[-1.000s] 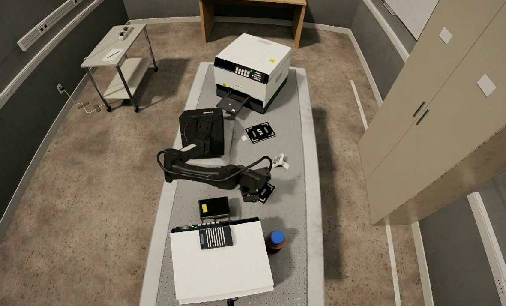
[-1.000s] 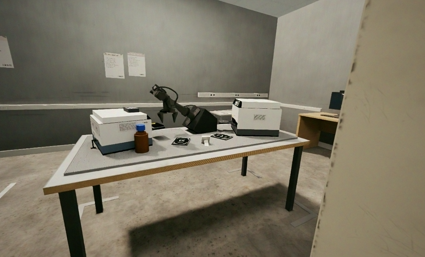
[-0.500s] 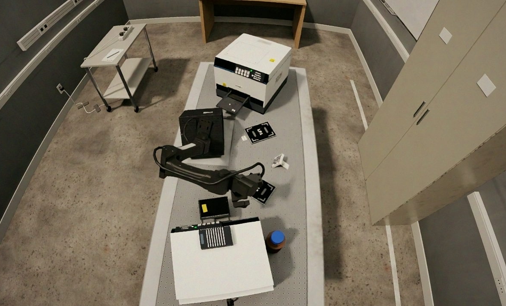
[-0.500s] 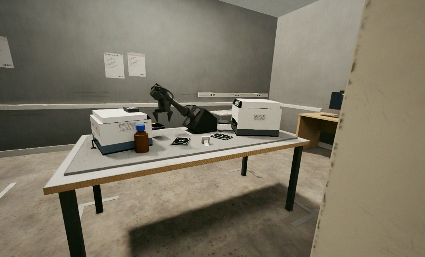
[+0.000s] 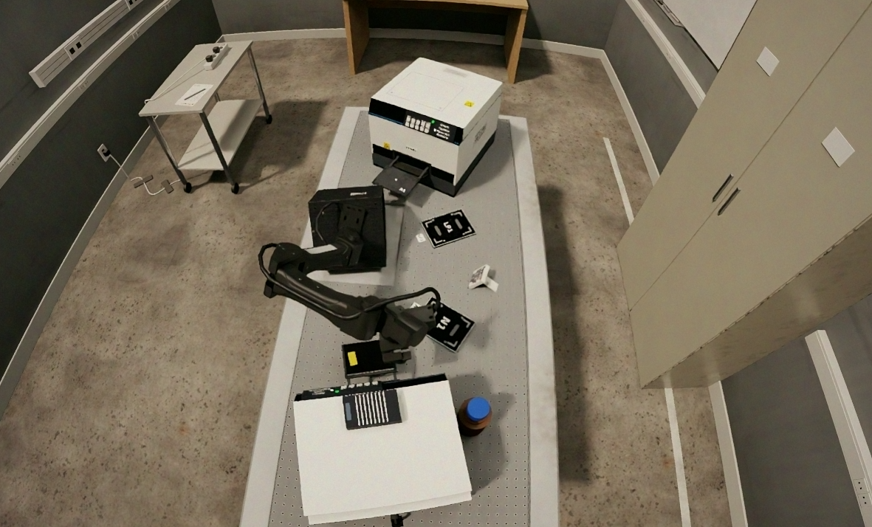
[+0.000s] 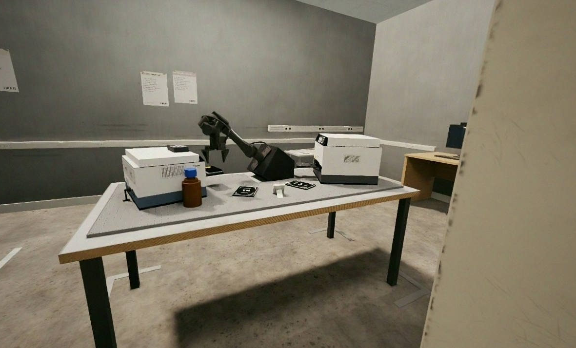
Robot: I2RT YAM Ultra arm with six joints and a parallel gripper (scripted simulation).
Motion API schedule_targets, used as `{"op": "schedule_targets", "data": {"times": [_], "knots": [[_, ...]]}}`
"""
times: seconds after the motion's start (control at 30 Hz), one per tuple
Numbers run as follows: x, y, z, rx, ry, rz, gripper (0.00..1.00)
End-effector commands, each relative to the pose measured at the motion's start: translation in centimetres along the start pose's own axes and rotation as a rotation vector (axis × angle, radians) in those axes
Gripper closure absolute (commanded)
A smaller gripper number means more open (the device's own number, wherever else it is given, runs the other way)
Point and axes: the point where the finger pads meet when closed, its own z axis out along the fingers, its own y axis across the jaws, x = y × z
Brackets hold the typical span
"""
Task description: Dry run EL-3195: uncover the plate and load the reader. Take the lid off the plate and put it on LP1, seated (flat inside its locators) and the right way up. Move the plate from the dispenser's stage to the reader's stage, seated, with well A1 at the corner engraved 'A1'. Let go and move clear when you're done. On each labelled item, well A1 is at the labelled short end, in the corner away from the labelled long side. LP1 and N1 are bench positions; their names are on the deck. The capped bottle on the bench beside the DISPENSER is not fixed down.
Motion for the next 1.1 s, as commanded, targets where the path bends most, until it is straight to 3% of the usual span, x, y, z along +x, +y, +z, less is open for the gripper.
{"op": "schedule_targets", "data": {"times": [0.0,0.17,0.23,0.27,0.47,0.57,0.77,1.07], "knots": [[1.7,-0.3,-1.1,-0.015,0.021,0.004,0.0],[2.9,-0.4,-1.6,-0.014,0.014,-0.005,0.0],[2.8,-0.3,-1.3,-0.033,0.076,-0.028,0.0],[3.8,-0.4,-1.6,-0.027,0.087,-0.008,0.0],[6.2,-0.4,-2.9,-0.024,0.064,-0.005,0.0],[7.0,-0.3,-2.9,-0.045,0.131,-0.007,0.0],[8.8,-0.2,-4.1,-0.037,0.113,-0.005,0.0],[8.3,0.1,-3.4,-0.047,0.123,-0.021,0.0]]}}
